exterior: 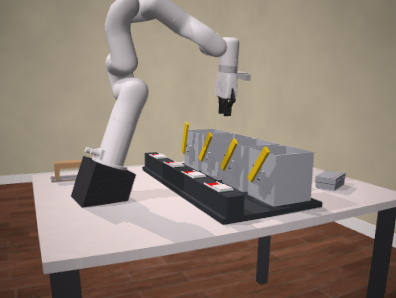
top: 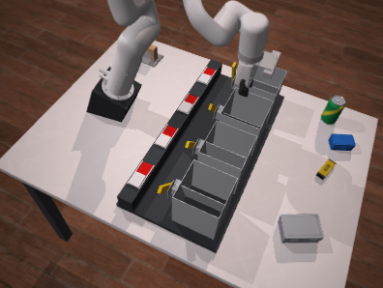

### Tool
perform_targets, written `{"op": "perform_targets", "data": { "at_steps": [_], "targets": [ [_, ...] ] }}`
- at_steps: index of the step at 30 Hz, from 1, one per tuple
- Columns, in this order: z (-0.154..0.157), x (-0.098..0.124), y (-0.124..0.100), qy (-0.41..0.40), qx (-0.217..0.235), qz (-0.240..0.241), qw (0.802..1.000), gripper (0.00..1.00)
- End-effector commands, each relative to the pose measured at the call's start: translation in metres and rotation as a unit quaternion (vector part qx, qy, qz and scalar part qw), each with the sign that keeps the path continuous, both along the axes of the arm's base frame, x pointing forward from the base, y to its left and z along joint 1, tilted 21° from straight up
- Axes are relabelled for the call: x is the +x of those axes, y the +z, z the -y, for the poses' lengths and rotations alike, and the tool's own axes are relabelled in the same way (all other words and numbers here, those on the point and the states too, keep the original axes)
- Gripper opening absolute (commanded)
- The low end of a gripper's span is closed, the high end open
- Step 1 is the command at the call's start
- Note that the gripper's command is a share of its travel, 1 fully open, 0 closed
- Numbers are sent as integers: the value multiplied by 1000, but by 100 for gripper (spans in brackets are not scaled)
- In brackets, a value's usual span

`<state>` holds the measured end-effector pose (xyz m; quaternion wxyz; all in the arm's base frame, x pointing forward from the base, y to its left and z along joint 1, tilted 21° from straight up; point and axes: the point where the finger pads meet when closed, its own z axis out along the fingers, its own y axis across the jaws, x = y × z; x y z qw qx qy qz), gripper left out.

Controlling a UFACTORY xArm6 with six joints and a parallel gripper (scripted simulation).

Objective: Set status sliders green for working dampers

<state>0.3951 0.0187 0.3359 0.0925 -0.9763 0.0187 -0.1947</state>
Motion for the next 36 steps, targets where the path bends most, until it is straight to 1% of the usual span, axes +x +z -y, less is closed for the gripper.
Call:
{"op": "perform_targets", "data": {
  "at_steps": [1, 3, 6, 36],
  "targets": [
    [-9, 10, 9, -27, -53, -21, 998, 39],
    [-14, 14, 14, -33, -66, -20, 997, 39],
    [-16, 16, 16, -35, -72, -19, 997, 39],
    [-16, 16, 16, -35, -72, -19, 997, 39]
  ]
}}
